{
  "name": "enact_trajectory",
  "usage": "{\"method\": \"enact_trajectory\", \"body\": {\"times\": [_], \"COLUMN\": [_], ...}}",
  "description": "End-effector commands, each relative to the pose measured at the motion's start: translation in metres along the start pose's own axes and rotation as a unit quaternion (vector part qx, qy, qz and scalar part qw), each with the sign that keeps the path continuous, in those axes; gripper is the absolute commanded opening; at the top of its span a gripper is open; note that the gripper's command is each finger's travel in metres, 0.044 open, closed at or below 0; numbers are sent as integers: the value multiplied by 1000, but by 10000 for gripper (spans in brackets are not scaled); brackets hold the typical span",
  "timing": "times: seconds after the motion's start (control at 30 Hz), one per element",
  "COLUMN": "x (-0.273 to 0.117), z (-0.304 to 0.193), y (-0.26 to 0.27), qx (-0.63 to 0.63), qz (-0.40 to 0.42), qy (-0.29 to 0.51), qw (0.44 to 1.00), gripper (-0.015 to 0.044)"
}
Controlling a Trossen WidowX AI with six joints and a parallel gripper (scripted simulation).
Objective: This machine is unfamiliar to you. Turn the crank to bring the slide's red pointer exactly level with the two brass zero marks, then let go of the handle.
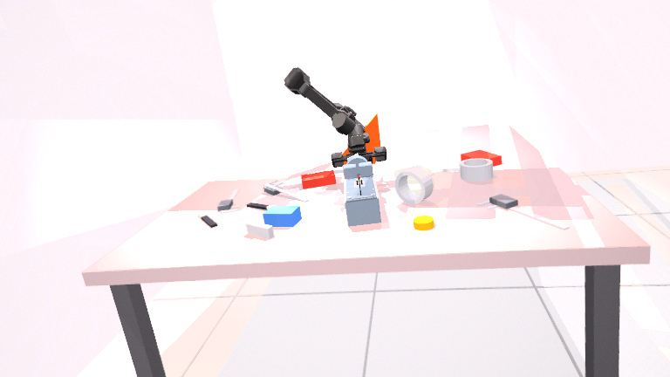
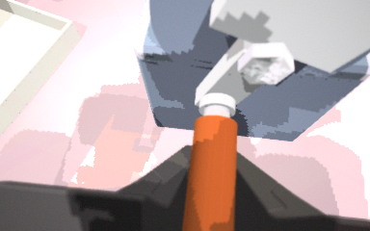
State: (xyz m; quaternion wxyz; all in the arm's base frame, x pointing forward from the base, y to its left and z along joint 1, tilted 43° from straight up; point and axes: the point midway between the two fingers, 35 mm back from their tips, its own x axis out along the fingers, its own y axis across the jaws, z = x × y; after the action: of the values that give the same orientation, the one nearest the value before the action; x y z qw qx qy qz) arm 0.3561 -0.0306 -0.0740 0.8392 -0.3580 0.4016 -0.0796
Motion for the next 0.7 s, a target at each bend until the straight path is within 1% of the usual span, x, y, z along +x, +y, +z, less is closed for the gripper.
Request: {"method": "enact_trajectory", "body": {"times": [0.0, 0.67], "x": [2, 2], "z": [-2, -2], "y": [-9, -15], "qx": [6, 6], "qz": [-8, -8], "qy": [5, 5], "qw": [1000, 1000], "gripper": [0, 0]}}
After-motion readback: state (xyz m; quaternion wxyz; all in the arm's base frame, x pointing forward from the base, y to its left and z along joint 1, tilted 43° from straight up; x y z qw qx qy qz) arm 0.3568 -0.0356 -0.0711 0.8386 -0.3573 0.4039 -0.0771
